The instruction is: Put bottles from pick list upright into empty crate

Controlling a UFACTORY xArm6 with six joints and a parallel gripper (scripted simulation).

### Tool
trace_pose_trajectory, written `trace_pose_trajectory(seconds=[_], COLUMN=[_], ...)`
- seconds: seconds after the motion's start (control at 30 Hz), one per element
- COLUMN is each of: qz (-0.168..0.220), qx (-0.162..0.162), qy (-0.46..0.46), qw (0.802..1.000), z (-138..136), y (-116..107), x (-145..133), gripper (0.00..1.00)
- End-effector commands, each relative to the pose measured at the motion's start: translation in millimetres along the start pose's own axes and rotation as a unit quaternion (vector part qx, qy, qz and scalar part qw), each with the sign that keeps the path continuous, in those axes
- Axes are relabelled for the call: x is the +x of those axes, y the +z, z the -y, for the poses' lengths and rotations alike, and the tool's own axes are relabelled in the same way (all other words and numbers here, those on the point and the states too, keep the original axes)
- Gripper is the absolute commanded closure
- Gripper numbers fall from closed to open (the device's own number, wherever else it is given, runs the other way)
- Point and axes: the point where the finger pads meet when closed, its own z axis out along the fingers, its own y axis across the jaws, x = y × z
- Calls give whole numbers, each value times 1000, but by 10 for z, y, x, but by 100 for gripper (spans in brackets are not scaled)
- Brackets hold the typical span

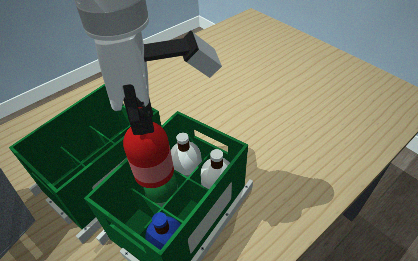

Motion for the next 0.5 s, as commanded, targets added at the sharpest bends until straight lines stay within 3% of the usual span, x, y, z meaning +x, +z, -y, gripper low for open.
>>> trace_pose_trajectory(seconds=[0.0, 0.47], qz=[-3, -3], qx=[-1, -1], qy=[0, 0], qw=[1000, 1000], z=[14, 111], y=[-19, -18], x=[-28, -290], gripper=[100, 100])
